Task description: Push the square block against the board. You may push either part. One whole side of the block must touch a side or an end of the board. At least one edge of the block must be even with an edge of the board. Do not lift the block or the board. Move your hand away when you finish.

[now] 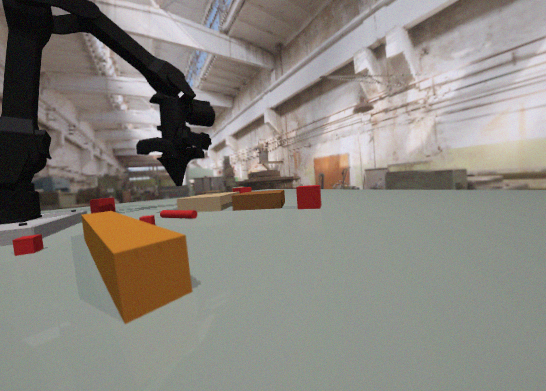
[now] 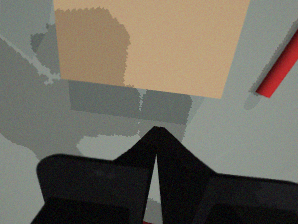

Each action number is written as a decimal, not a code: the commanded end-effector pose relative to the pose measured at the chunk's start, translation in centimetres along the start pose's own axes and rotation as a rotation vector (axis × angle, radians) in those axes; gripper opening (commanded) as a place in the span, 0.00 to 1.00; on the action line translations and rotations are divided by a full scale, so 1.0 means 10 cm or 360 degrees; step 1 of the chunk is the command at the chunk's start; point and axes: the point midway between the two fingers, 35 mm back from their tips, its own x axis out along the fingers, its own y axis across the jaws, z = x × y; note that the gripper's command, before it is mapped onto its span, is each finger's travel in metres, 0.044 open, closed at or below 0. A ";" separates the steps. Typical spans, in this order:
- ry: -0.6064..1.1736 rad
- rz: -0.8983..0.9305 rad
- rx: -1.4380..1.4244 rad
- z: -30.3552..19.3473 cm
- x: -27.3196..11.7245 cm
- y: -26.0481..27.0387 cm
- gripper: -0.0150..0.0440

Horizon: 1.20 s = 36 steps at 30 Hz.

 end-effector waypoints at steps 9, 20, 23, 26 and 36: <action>0.0017 -0.0030 -0.0011 -0.02 0.51 -0.08 0.25; 0.0015 -0.0030 -0.0011 0.13 0.51 -0.05 0.25; 0.0015 -0.0030 -0.0011 0.18 0.51 -0.05 0.25; 0.0014 -0.0030 -0.0011 0.23 0.50 -0.04 0.25; 0.0012 -0.0030 -0.0011 0.39 0.50 -0.03 0.25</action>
